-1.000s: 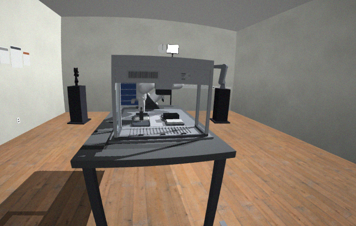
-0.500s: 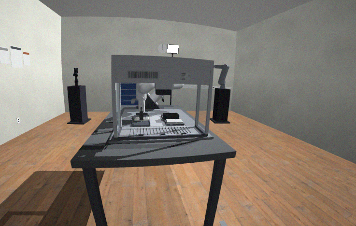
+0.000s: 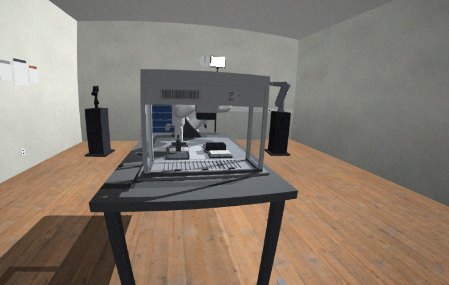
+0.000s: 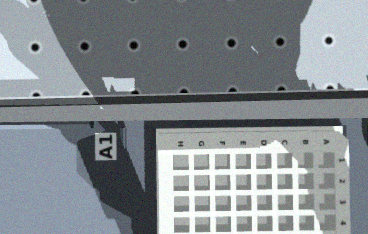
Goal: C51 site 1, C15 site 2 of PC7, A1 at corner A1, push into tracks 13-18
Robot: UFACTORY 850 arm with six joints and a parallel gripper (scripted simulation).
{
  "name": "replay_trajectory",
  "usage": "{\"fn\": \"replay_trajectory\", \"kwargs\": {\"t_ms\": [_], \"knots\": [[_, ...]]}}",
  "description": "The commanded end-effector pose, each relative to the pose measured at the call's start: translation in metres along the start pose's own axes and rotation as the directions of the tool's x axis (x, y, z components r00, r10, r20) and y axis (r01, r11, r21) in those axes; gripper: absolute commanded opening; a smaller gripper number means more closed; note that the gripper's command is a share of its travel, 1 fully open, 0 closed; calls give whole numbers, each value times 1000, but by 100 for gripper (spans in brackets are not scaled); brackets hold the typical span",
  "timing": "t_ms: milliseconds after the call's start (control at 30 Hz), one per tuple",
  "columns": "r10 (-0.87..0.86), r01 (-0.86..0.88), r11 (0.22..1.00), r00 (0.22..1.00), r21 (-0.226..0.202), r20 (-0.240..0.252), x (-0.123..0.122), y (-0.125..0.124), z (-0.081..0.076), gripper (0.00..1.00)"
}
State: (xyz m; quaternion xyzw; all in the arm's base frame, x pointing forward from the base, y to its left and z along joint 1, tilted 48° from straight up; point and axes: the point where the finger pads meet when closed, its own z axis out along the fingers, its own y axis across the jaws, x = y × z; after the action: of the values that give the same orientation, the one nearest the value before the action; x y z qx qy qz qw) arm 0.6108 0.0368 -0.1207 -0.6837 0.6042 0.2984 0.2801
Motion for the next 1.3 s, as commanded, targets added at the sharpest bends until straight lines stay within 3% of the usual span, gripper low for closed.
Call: {"fn": "replay_trajectory", "kwargs": {"t_ms": [0,1267], "knots": [[-1,1,1000,1000,2,-1,0,-1,-8,100],[-1,1,1000,1000,2,-1,0,-1,-65,100]]}}
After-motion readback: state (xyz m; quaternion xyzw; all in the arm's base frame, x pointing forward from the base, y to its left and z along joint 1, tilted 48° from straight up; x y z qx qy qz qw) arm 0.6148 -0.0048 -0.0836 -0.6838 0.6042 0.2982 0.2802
